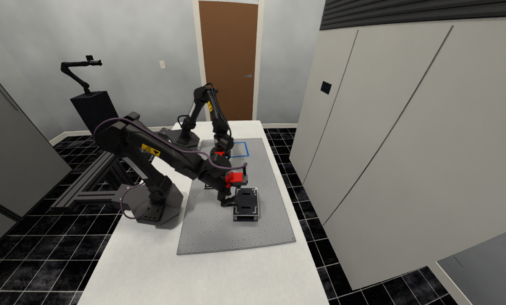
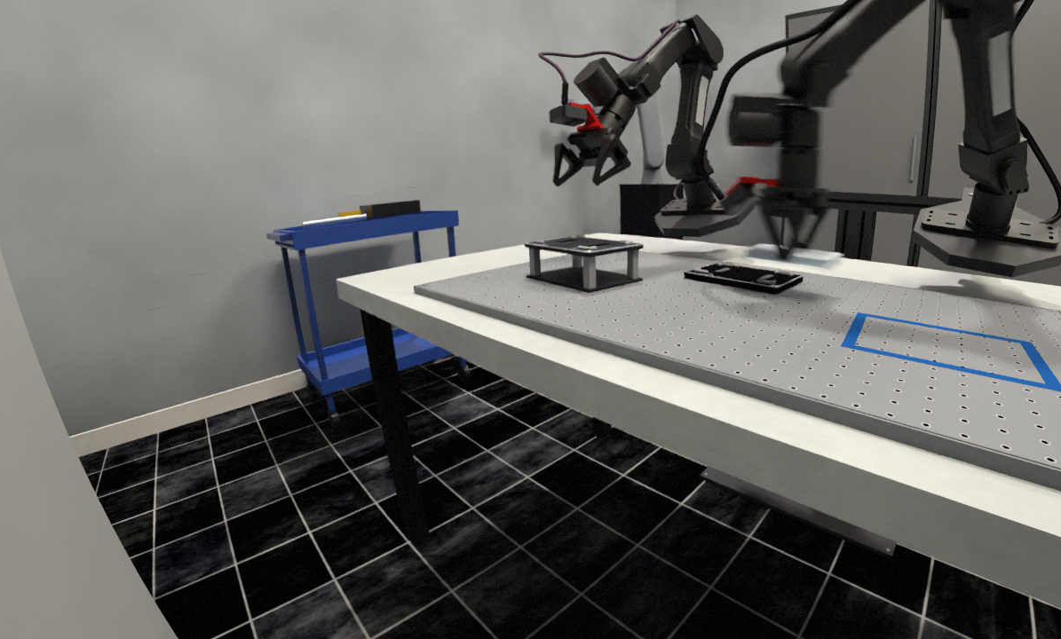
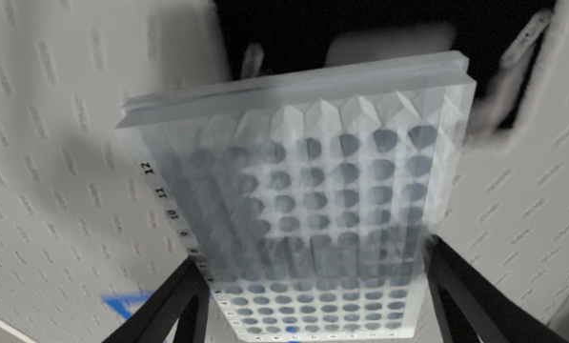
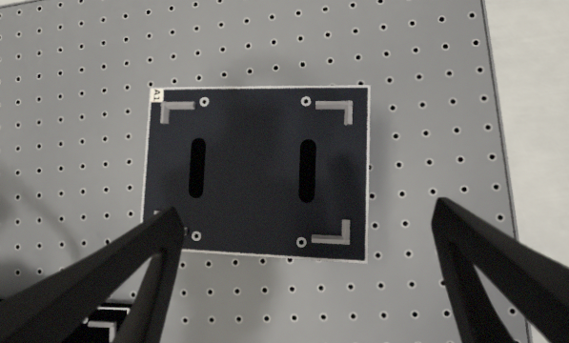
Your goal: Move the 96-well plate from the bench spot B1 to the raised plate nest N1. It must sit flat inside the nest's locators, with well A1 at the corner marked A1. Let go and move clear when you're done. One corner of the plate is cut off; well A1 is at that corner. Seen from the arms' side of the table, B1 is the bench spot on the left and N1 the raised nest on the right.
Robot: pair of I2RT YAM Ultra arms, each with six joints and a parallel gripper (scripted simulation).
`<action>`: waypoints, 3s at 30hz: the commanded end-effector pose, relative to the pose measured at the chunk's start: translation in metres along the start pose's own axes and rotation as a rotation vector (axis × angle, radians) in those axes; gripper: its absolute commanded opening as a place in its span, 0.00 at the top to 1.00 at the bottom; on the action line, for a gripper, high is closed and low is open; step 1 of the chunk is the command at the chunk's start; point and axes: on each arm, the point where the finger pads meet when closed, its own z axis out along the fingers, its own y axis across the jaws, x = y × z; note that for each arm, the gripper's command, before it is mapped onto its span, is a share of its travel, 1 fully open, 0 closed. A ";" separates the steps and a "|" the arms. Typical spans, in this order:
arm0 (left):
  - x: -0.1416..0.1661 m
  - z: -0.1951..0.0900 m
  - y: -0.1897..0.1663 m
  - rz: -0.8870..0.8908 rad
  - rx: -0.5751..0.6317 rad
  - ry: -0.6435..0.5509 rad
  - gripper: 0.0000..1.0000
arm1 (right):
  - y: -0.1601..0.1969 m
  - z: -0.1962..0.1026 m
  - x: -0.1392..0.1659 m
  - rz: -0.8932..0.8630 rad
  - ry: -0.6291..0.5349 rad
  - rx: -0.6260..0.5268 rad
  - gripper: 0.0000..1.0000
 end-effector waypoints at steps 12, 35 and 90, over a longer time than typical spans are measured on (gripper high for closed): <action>-0.082 -0.007 -0.030 0.024 -0.009 0.012 0.21 | -0.003 -0.012 -0.029 0.004 -0.079 0.004 0.00; -0.085 0.004 -0.031 0.013 -0.009 -0.004 0.21 | -0.002 -0.008 -0.021 0.000 -0.059 0.004 0.00; -0.085 0.034 -0.028 0.017 -0.008 -0.006 0.21 | -0.002 -0.008 -0.021 0.000 -0.059 0.004 0.00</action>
